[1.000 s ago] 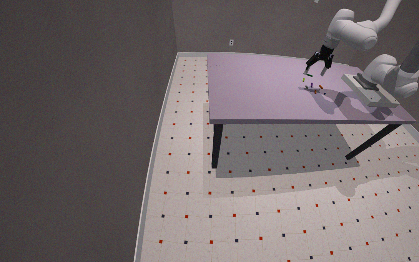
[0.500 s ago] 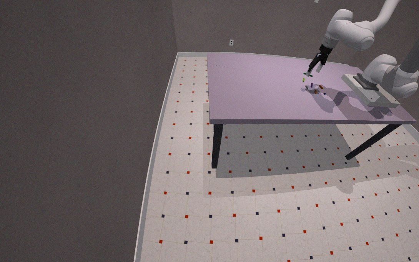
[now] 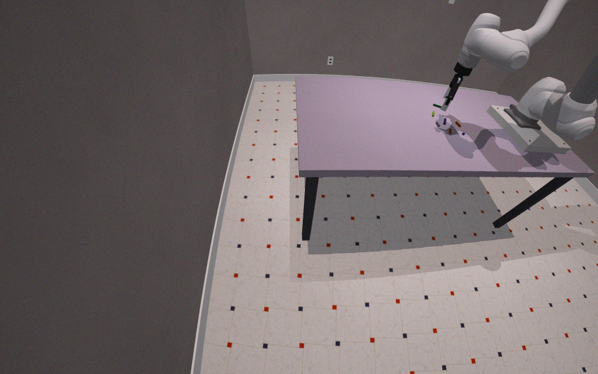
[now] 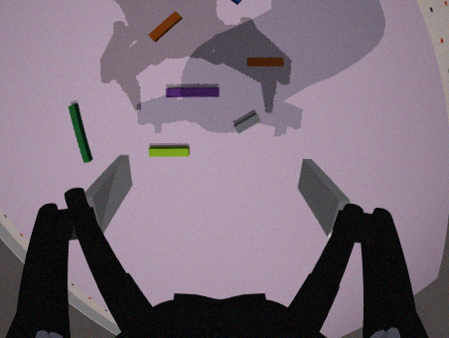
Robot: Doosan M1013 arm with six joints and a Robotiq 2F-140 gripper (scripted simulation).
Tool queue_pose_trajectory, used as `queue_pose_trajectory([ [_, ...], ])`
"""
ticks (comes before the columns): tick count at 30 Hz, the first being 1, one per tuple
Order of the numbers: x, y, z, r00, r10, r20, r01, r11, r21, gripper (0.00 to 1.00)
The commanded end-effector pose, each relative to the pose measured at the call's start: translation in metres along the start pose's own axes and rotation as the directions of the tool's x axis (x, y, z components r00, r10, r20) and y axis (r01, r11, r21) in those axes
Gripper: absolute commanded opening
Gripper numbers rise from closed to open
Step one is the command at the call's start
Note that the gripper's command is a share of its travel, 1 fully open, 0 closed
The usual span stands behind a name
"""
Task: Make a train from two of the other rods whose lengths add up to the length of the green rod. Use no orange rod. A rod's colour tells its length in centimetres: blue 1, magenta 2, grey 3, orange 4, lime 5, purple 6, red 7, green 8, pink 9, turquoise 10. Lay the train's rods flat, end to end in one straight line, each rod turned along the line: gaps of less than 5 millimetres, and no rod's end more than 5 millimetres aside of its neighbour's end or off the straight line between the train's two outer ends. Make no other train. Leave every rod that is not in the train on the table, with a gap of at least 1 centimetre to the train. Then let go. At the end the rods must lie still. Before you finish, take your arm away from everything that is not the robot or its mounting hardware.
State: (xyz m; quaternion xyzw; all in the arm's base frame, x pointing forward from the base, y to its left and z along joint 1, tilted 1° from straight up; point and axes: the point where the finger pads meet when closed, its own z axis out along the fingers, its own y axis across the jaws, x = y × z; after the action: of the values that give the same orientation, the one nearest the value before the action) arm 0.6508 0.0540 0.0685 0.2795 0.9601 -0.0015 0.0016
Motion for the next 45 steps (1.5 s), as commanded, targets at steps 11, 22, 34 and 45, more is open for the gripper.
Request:
queue_pose_trajectory([
  [11, -0.007, -0.017, 0.004, 0.891, -0.455, -0.002, 0.455, 0.89, -0.014, 1.0],
  [22, -0.011, -0.029, 0.007, 0.69, -0.724, 0.002, 0.723, 0.69, -0.014, 1.0],
  [34, -0.016, -0.042, 0.01, 0.396, -0.918, 0.007, 0.918, 0.396, -0.012, 1.0],
  [45, -0.02, -0.055, 0.013, 0.046, -0.999, 0.01, 0.999, 0.046, -0.009, 1.0],
])
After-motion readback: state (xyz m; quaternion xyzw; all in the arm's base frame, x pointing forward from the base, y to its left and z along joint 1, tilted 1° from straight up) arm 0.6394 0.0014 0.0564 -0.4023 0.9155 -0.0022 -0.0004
